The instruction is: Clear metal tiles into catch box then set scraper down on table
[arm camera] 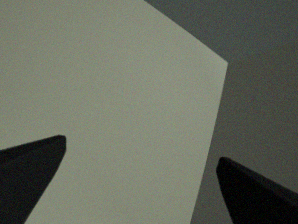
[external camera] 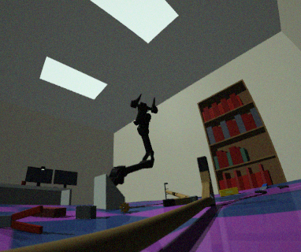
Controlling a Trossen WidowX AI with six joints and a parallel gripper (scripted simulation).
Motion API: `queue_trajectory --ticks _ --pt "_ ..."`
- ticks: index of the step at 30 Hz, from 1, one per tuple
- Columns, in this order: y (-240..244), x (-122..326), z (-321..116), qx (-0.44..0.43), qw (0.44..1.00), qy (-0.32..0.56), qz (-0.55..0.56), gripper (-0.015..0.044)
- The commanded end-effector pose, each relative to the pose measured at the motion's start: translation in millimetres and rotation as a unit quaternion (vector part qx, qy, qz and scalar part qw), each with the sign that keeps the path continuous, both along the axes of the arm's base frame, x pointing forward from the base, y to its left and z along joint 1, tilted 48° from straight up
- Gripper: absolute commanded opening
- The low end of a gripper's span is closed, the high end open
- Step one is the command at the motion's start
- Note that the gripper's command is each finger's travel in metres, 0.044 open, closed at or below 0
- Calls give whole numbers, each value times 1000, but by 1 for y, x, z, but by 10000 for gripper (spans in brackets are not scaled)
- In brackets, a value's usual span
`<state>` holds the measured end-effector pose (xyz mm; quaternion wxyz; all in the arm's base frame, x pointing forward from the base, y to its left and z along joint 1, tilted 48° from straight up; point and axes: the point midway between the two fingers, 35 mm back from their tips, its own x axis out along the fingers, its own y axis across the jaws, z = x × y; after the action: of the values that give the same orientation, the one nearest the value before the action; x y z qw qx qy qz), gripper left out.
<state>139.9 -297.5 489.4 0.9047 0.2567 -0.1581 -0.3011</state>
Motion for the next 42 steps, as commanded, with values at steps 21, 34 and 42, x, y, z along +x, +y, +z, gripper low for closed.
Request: queue_trajectory --ticks 21,34,42 --pt "86 57 18 -35 993 16 108 440" --pt "137 73 25 -55 984 21 168 440" --pt "168 76 29 -67 976 22 205 440"
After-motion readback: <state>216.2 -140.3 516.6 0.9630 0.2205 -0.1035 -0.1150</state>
